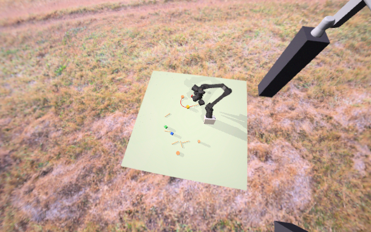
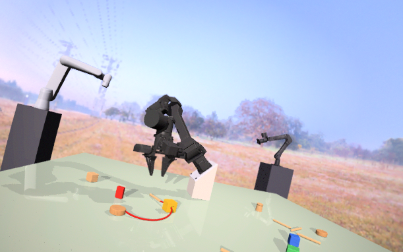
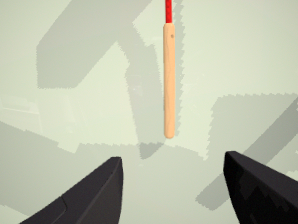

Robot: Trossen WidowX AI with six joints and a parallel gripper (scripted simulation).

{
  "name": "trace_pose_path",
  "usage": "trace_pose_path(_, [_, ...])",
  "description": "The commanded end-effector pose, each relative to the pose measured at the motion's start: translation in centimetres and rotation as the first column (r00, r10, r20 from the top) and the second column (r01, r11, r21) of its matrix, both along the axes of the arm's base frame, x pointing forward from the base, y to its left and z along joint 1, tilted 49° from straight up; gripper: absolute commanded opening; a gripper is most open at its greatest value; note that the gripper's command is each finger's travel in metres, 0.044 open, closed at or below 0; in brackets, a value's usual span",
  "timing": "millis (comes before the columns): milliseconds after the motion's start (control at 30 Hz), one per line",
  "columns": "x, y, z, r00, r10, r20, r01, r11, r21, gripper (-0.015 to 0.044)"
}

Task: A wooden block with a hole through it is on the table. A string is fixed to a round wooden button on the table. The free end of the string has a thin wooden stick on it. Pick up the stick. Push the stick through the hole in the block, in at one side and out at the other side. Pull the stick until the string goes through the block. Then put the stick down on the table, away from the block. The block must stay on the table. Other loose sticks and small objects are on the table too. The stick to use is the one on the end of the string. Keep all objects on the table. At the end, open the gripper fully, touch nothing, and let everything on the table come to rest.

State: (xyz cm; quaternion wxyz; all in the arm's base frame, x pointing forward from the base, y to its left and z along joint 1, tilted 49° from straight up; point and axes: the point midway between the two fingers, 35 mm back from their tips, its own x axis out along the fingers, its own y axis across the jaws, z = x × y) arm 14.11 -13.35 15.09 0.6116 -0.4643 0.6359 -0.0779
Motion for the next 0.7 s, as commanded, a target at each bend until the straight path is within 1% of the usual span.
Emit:
trace_pose_path(0, [-0.3,0.3,0.5,1.000,-0.003,0.000,0.003,1.000,-0.006,0.0210])
trace_pose_path(200, [-0.1,0.1,0.1,1.000,0.000,-0.001,0.000,1.000,0.000,0.0368])
trace_pose_path(300, [-0.1,0.9,0.7,1.000,-0.002,-0.002,0.002,1.000,0.004,0.0440])
trace_pose_path(433, [-0.3,2.3,2.0,1.000,-0.003,-0.001,0.003,1.000,0.001,0.0440])
trace_pose_path(667, [-0.2,2.0,1.6,1.000,0.000,-0.002,0.000,1.000,0.006,0.0440])
